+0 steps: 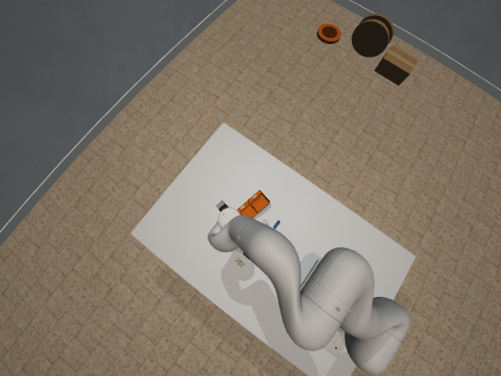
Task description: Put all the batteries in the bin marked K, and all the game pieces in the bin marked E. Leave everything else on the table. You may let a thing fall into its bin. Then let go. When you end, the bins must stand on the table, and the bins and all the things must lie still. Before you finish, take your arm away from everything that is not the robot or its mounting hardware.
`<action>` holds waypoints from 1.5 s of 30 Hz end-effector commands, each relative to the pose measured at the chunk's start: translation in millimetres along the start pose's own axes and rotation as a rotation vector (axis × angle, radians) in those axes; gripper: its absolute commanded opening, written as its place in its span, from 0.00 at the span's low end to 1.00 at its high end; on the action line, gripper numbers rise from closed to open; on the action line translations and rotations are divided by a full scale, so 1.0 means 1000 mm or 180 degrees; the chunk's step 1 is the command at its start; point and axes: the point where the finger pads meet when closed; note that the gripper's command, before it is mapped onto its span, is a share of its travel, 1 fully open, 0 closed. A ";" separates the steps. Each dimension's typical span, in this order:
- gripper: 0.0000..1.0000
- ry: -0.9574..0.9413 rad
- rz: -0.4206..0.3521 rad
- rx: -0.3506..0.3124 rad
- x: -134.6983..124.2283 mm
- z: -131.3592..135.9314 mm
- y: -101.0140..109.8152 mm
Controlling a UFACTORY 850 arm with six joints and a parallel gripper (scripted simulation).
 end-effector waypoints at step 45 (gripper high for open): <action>0.07 0.0000 0.0007 0.0000 0.001 0.000 0.060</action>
Point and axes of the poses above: the point where the finger pads meet when closed, its own y axis back along the fingers, its own z axis across the jaws, x = y × z, and after that the axes turned 14 degrees about y, right-handed
